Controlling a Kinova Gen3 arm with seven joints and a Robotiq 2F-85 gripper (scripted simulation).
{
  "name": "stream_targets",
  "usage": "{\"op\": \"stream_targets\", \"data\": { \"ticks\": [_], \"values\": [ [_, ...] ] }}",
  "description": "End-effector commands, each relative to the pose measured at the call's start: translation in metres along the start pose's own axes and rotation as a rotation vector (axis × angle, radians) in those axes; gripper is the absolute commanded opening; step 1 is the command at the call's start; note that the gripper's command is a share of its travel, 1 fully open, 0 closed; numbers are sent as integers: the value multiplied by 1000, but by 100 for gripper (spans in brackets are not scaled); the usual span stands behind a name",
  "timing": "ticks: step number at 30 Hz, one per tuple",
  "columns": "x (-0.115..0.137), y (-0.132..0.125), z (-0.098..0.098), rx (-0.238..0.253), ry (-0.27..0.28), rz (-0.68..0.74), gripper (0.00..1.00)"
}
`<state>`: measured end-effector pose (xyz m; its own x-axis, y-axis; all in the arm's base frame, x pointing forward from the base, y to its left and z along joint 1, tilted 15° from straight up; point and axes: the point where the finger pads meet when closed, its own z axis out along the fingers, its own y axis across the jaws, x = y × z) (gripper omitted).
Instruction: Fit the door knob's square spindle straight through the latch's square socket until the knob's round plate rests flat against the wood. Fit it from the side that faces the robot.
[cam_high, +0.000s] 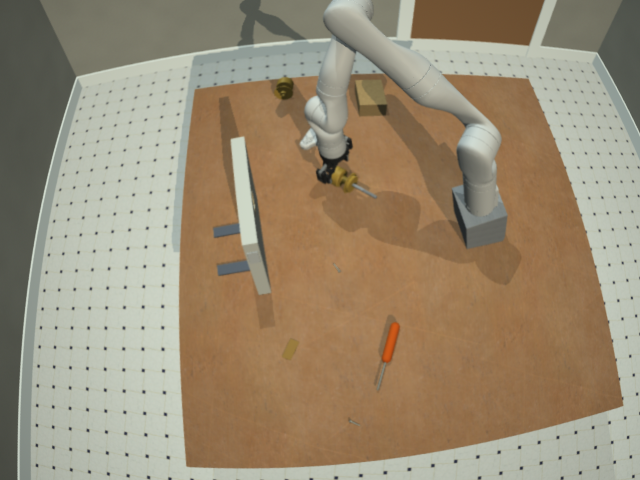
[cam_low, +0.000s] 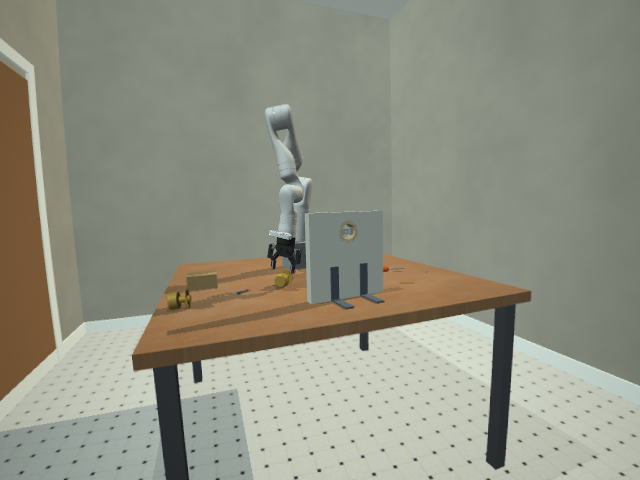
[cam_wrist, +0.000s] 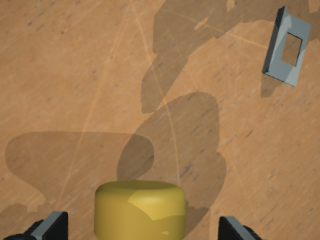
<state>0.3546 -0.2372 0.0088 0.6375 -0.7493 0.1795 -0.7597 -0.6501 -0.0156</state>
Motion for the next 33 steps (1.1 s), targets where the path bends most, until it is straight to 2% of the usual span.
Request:
{"op": "stream_targets", "data": {
  "ticks": [1,12,25,33],
  "values": [
    [-3,-2,9,0,-7,-6,90],
    [-3,-2,14,0,-7,-6,90],
    [-4,-2,35,0,-7,-6,90],
    [-4,-2,36,0,-7,-6,90]
  ]
}}
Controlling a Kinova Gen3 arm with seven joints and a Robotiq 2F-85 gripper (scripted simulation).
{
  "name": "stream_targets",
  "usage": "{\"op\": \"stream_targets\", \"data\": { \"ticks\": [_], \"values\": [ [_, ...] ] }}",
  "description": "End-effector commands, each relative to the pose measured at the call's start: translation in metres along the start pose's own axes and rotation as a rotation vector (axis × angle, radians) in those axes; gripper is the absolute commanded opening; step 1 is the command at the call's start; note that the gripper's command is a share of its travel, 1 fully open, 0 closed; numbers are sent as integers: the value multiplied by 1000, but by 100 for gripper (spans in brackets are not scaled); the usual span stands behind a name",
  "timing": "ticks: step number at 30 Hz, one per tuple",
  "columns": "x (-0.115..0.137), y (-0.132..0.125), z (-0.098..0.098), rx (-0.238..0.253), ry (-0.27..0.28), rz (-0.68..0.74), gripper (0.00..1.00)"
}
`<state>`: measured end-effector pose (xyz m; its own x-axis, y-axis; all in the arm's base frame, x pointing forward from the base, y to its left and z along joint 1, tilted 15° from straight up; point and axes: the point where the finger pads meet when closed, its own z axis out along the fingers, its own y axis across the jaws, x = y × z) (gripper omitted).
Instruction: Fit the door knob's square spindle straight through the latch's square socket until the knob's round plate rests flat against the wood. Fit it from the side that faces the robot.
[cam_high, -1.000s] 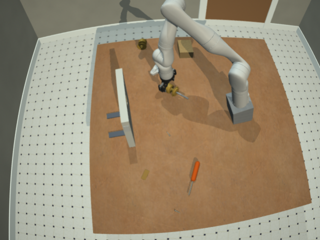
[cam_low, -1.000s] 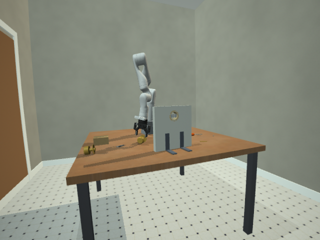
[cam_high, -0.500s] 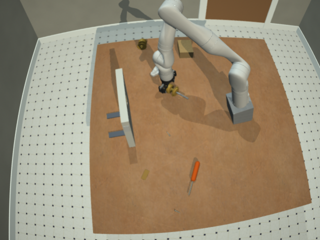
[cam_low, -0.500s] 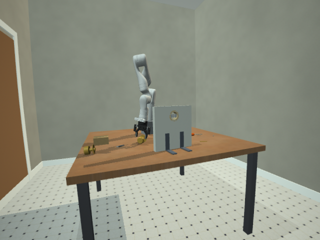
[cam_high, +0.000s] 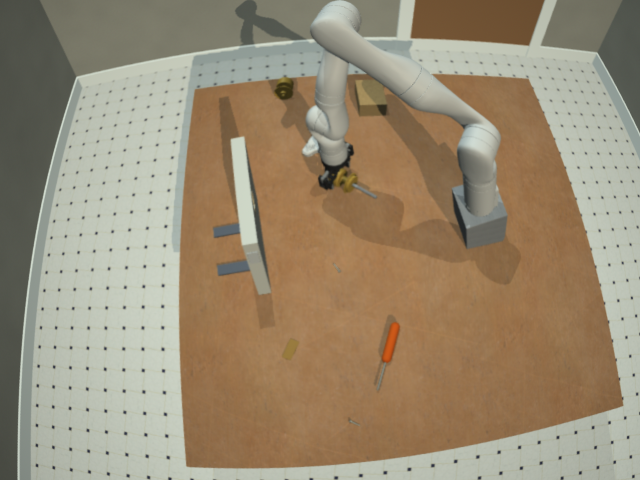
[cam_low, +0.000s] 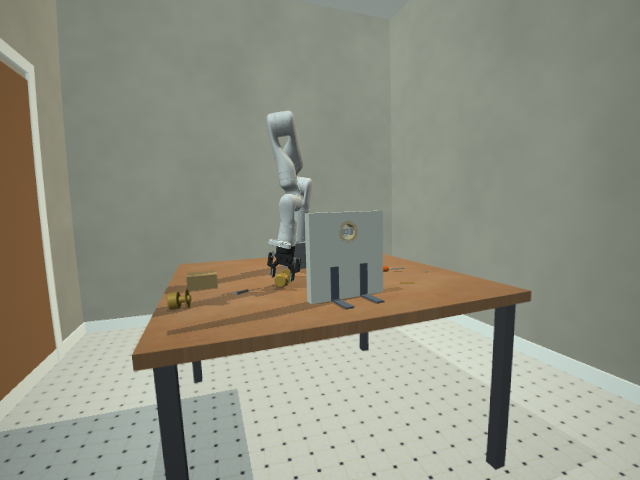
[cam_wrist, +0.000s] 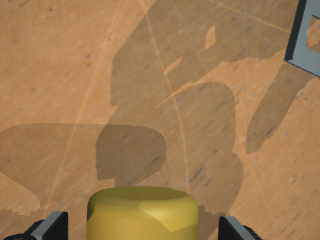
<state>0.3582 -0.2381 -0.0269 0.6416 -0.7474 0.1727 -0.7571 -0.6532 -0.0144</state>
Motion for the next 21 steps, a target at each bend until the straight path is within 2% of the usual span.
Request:
{"op": "stream_targets", "data": {
  "ticks": [1,6,7,21],
  "values": [
    [0,-1,0,0,0,-1,90],
    [0,-1,0,0,0,-1,90],
    [0,-1,0,0,0,-1,63],
    [0,-1,0,0,0,-1,63]
  ]
}}
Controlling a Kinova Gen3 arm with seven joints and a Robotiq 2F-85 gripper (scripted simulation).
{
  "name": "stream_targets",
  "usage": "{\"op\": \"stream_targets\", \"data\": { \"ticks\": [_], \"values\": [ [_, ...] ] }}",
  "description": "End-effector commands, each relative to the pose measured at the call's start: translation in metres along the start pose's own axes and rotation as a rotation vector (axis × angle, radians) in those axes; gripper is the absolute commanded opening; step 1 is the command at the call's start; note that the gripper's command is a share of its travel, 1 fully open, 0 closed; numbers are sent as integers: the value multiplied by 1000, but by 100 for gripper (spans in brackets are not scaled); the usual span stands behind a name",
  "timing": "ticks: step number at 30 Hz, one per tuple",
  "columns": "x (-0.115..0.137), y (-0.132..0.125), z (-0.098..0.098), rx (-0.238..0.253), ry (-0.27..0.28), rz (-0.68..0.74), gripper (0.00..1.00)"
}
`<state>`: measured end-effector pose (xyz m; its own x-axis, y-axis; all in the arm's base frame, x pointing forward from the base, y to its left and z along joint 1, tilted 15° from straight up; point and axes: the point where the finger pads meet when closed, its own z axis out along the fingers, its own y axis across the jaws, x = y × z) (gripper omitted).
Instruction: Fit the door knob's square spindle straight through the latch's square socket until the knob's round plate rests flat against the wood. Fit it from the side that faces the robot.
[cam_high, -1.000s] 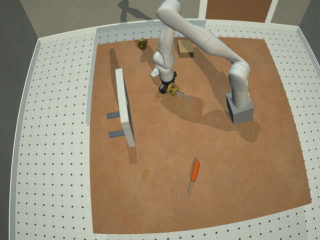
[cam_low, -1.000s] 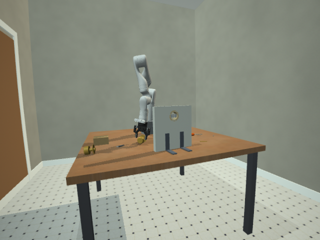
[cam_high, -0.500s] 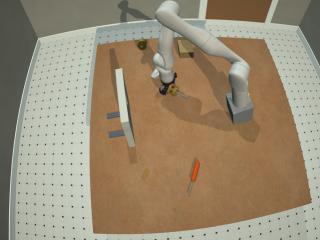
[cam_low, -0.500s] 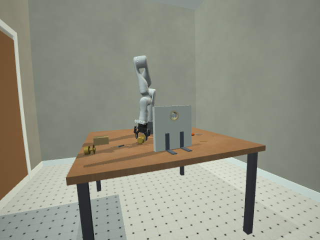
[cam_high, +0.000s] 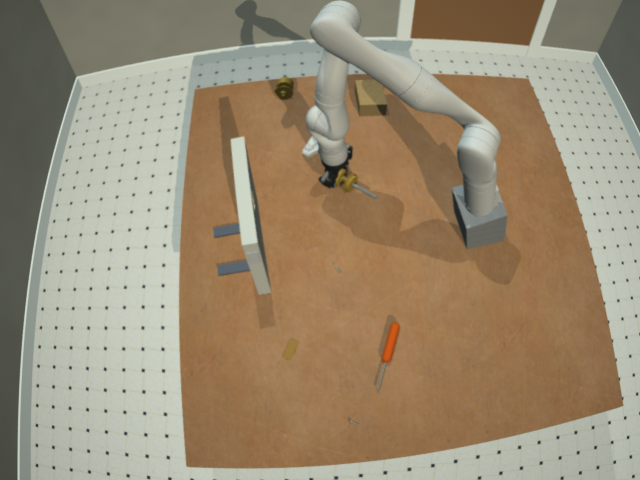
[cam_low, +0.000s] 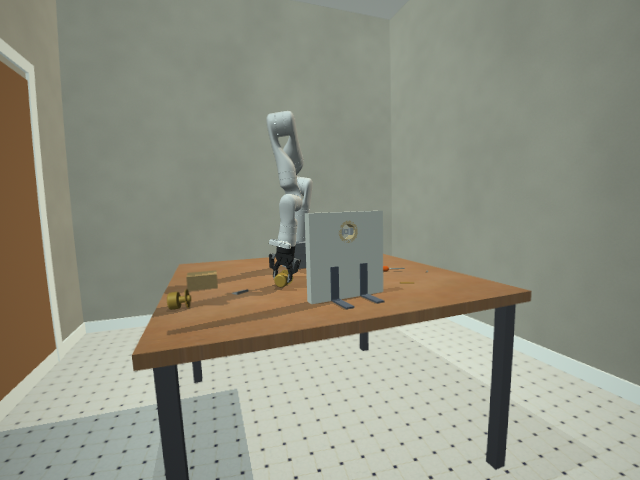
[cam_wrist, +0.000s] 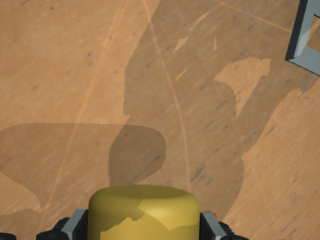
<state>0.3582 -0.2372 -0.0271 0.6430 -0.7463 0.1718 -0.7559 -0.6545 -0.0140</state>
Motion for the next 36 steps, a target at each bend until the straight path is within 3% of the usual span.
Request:
{"op": "stream_targets", "data": {
  "ticks": [1,23,36],
  "values": [
    [1,0,0,0,1,0,63],
    [1,0,-1,0,1,0,63],
    [0,4,-25,0,1,0,63]
  ]
}}
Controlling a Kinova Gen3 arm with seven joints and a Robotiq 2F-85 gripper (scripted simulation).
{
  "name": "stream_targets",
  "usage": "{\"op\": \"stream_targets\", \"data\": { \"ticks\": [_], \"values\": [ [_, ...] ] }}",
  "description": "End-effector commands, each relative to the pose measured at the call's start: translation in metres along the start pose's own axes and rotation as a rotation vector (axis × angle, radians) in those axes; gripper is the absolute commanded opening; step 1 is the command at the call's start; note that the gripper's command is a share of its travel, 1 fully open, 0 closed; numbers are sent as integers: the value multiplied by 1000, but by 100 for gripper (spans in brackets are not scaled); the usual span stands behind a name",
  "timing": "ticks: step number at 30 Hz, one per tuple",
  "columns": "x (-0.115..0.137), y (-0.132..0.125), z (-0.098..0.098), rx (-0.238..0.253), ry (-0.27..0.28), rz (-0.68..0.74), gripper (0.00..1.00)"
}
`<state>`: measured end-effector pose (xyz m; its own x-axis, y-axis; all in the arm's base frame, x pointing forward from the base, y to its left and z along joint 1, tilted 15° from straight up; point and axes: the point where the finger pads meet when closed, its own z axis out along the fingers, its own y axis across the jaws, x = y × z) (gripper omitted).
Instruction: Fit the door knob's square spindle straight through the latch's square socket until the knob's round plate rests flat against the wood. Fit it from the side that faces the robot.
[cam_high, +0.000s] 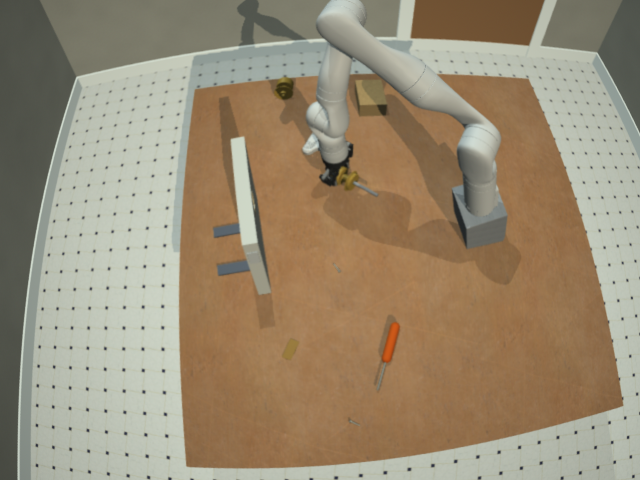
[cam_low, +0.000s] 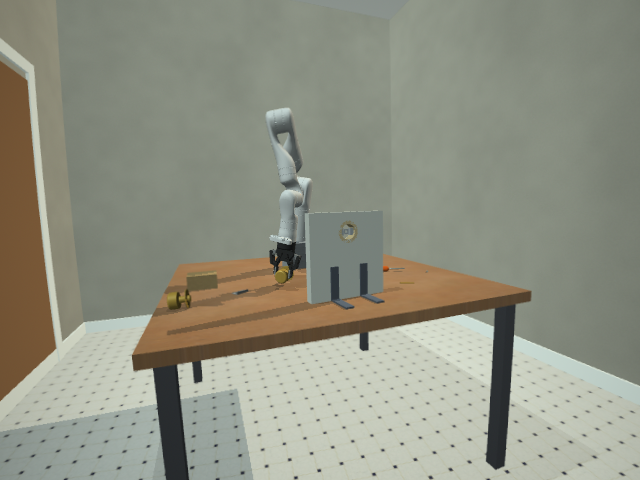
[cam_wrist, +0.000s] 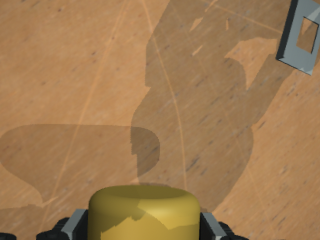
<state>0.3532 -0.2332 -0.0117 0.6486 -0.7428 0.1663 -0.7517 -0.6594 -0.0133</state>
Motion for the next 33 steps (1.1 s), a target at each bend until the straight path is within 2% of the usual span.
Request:
{"op": "stream_targets", "data": {
  "ticks": [1,16,28,33],
  "values": [
    [4,4,-11,0,7,7,63],
    [4,6,-20,0,7,7,63],
    [4,10,-47,0,7,7,63],
    [4,11,-52,0,7,7,63]
  ]
}}
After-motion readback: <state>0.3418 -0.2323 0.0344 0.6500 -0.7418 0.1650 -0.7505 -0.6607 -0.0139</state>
